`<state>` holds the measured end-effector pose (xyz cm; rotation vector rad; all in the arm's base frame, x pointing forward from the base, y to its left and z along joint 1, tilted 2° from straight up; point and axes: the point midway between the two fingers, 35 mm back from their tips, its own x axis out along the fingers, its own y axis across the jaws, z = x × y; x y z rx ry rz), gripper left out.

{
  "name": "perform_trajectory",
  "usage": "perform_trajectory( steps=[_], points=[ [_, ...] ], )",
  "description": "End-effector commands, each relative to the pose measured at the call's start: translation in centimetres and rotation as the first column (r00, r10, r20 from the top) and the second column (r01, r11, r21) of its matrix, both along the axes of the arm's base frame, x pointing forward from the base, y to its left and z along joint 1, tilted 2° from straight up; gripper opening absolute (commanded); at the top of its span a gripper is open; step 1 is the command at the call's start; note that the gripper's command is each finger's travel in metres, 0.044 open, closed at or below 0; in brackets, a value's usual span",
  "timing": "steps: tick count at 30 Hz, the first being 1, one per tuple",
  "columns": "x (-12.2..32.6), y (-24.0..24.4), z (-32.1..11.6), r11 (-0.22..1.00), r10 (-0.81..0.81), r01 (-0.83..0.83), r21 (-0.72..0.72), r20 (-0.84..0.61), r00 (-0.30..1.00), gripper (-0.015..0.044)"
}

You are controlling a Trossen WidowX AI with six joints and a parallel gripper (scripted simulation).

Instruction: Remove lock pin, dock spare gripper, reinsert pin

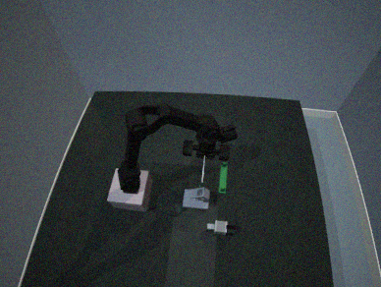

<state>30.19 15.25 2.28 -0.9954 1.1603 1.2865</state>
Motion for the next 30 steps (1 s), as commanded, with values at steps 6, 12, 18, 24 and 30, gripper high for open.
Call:
perform_trajectory(
  steps=[6, 12, 18, 24, 30],
  points=[
    [1.9, 0.8, 0.4, 1.0, -0.002, 0.002, 0.001, 0.003, 1.0, 0.0],
    [3.7, 1.5, 0.7, 1.0, -0.004, 0.004, 0.002, 0.004, 1.0, 0.0],
    [5.4, 2.3, 1.0, 1.0, -0.007, 0.007, 0.003, 0.006, 1.0, 0.0],
    [7.0, 2.9, 1.2, 1.0, -0.009, 0.009, 0.003, 0.007, 1.0, 0.0],
    [8.5, 3.6, 1.3, 1.0, -0.011, 0.011, 0.004, 0.008, 1.0, 0.0]
  ],
)
